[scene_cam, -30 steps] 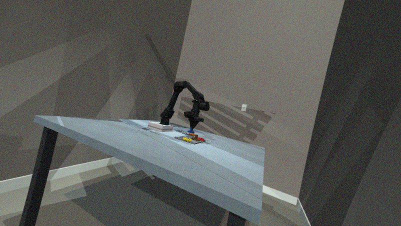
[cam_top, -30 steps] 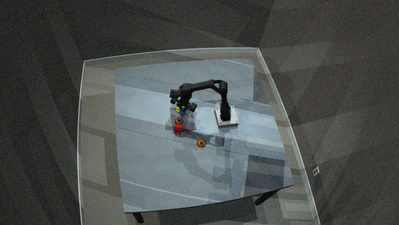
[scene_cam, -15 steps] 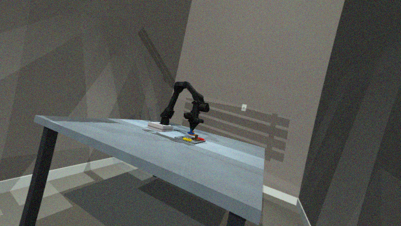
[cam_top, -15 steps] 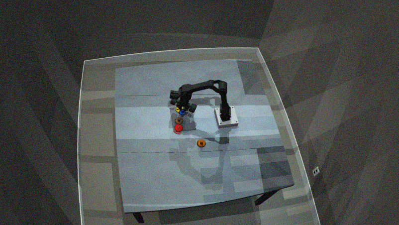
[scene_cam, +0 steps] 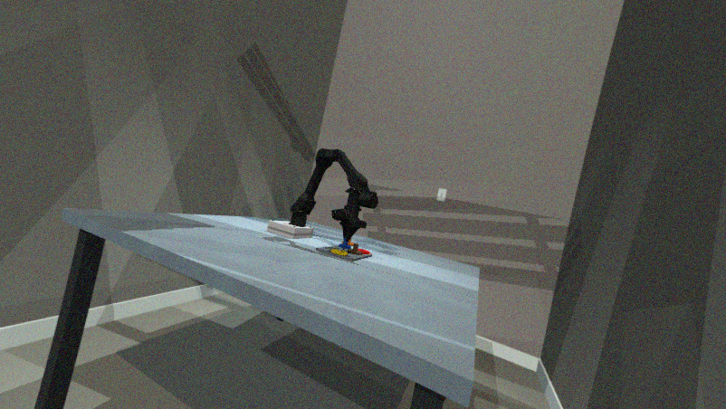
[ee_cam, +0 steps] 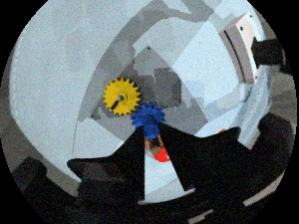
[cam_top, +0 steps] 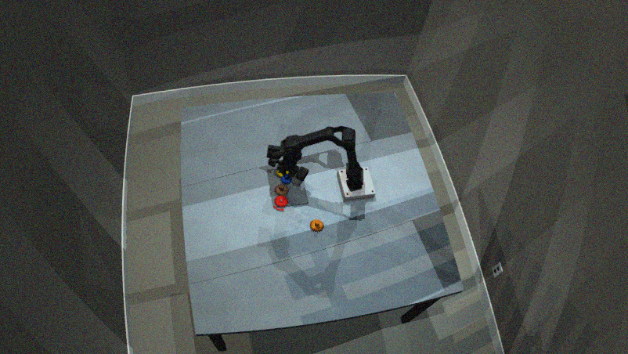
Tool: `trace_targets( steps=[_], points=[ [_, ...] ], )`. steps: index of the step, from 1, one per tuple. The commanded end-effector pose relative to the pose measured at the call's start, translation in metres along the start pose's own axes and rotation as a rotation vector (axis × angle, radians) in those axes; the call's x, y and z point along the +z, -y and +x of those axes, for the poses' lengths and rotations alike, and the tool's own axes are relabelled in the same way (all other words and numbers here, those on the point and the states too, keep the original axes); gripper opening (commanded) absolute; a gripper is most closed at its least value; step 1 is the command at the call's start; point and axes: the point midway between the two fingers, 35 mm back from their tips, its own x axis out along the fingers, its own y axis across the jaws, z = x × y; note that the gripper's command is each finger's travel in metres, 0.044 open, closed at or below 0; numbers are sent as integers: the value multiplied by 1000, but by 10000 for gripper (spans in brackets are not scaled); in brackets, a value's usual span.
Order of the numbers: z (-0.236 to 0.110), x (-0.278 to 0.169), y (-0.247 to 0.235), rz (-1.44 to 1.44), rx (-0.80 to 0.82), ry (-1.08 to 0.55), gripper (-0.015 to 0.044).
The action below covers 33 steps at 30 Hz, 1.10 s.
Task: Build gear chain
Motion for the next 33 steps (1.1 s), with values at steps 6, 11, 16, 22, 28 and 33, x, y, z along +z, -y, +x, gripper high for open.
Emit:
trace_targets(
  steps=[6, 11, 16, 22, 28, 33],
  points=[
    [14, 1, 3, 188, -8, 1, 0],
    [12, 1, 2, 244, -8, 1, 0],
    [13, 1, 2, 188, -8, 1, 0],
    [14, 0, 2, 68, -8, 0, 0],
    [14, 1, 3, -68, -8, 0, 0],
    [15, 1, 2, -139, -8, -1, 0]
  ],
)
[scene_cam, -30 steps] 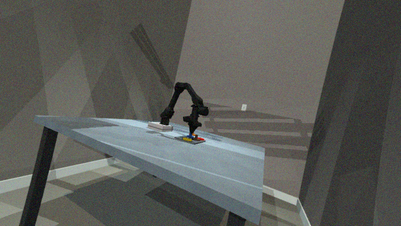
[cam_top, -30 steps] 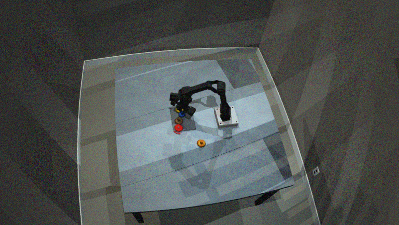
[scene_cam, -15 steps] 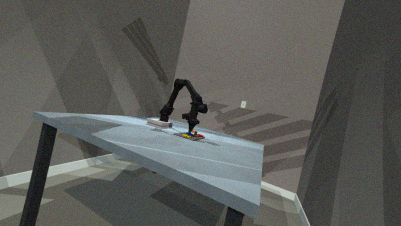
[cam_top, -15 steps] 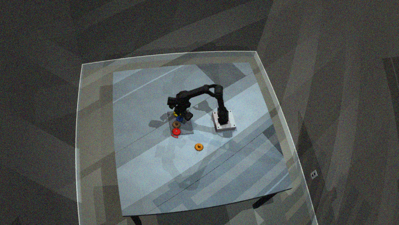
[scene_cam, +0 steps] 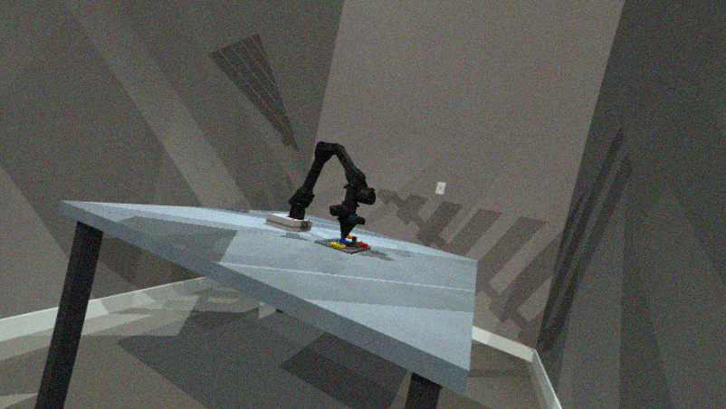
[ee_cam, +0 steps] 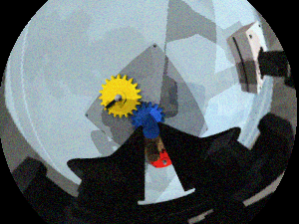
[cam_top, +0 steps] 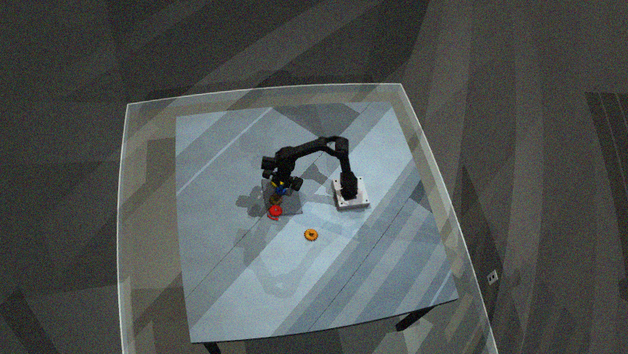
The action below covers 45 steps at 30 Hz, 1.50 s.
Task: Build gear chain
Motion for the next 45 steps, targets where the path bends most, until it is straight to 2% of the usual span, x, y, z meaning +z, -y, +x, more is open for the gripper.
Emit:
trace_targets(
  steps=[1, 10, 22, 27, 32, 38, 42, 43, 45],
  points=[
    [2, 0, 0, -59, -3, -2, 0],
    [3, -1, 0, 32, -3, -2, 0],
    [5, 0, 1, 293, -3, -1, 0],
    [4, 0, 1, 243, -3, -1, 131],
    [-3, 0, 0, 174, -3, -2, 140],
    [-39, 0, 0, 140, -3, -2, 140],
    [-44, 0, 0, 136, -3, -2, 140],
    [-40, -1, -1, 150, 4, -4, 166],
    [-62, 0, 0, 150, 4, -4, 219]
  ],
)
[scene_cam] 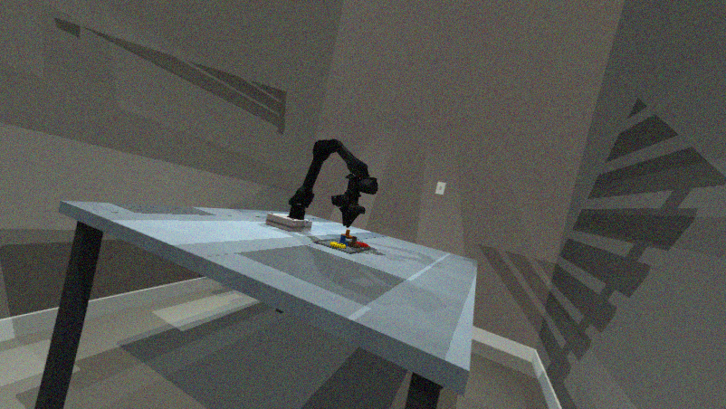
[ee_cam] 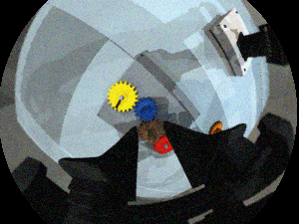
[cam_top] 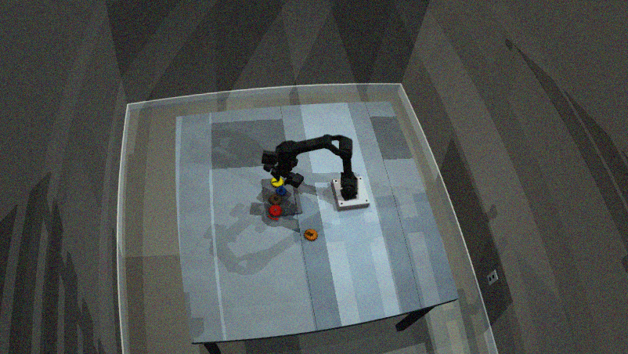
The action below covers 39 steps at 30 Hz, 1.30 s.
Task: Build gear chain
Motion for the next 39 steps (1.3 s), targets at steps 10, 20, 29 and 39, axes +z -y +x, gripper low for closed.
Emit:
trace_targets(
  steps=[10, 20, 29, 39],
  points=[
    [-44, 2, 3, 2, 5, -2, 440],
    [-44, 2, 3, 2, 5, -2, 440],
    [-44, 2, 3, 2, 5, -2, 440],
    [-44, 2, 3, 2, 5, -2, 440]
  ],
)
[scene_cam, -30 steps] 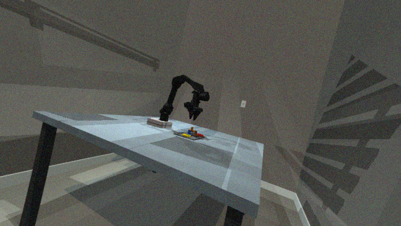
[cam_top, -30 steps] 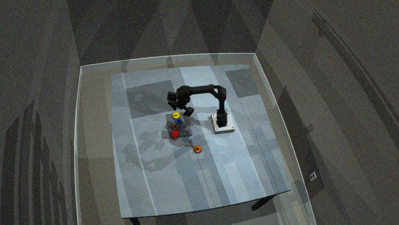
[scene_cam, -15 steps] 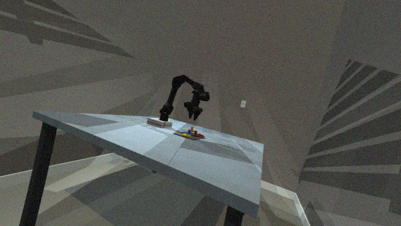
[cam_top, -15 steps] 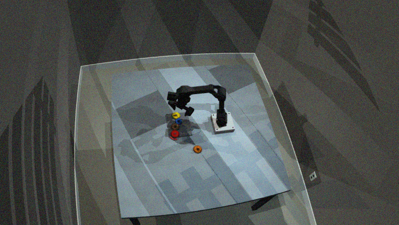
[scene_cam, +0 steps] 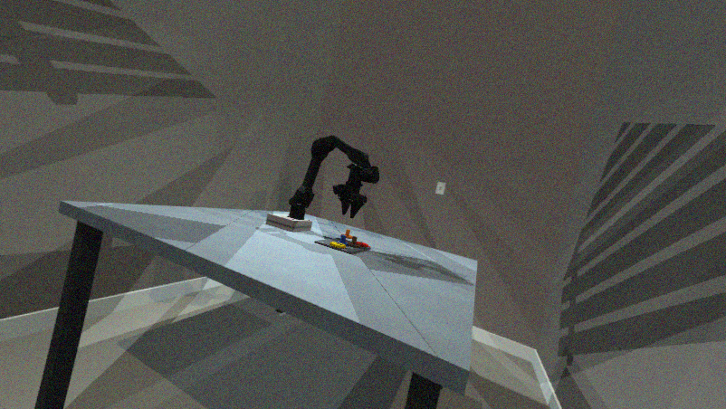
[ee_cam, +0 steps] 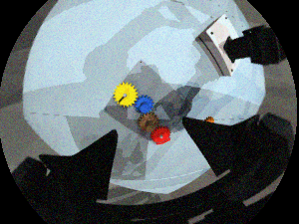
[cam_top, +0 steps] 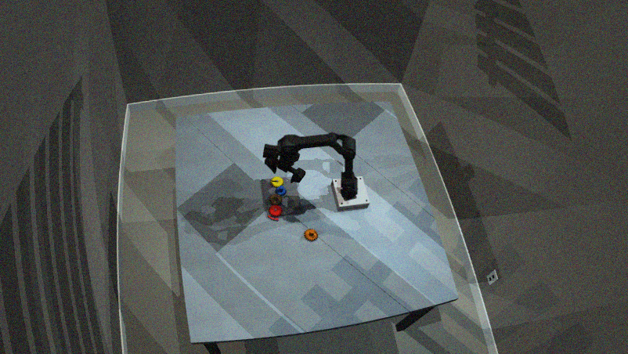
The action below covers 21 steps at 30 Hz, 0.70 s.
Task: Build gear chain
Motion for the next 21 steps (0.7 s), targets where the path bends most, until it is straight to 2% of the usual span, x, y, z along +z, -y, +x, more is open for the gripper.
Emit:
trace_targets(
  steps=[1, 14, 21],
  points=[
    [0, 0, 0, 1, -1, 1, 440],
    [-1, -2, 1, -3, -1, -1, 440],
    [-12, -80, 59, -95, 3, -37, 440]
  ],
)
